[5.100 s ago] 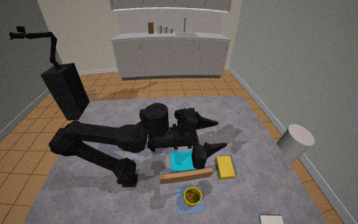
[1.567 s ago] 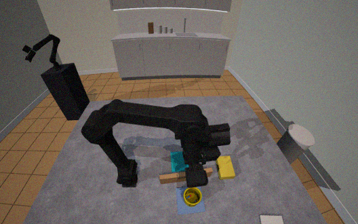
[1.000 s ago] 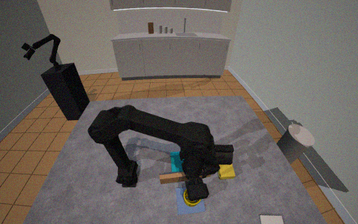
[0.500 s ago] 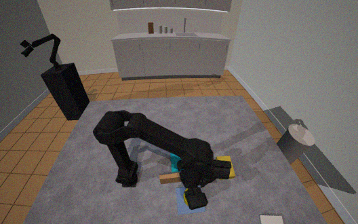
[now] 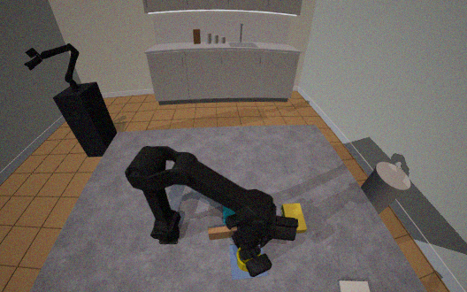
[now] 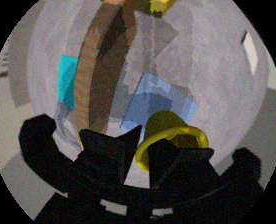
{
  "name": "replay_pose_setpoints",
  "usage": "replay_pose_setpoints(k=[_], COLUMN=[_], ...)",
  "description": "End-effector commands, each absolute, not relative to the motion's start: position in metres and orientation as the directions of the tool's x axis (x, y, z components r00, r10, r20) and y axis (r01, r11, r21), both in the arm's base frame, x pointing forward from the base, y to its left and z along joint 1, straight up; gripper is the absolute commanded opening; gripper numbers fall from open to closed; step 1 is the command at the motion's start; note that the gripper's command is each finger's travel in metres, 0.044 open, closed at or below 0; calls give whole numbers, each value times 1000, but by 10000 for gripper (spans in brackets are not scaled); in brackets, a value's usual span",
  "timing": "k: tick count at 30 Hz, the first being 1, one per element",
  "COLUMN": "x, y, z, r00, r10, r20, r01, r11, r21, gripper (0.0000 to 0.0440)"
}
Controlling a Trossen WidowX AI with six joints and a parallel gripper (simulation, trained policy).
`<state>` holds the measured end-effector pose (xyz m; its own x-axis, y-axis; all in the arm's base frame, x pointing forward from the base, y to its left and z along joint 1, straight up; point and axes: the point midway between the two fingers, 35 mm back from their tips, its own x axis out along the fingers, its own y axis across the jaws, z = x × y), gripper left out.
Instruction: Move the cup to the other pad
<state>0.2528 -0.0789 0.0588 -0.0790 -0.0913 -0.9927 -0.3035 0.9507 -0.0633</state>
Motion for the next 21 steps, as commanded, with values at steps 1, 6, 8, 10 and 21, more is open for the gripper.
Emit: replay_pose_setpoints(k=[1, 6, 8, 10, 21], x=[252, 253, 253, 254, 261], y=[-78, -77, -76, -74, -64], z=[62, 74, 78, 82, 108], r00=[-77, -60, -55, -49, -10], r10=[-80, -76, -73, -70, -64], r20=[-994, -995, -996, -996, -998], r01=[-343, -377, -386, -393, -425], r11=[938, 925, 922, 918, 903], r21=[-49, -48, -46, -45, -54], gripper=[0, 2, 0, 0, 10])
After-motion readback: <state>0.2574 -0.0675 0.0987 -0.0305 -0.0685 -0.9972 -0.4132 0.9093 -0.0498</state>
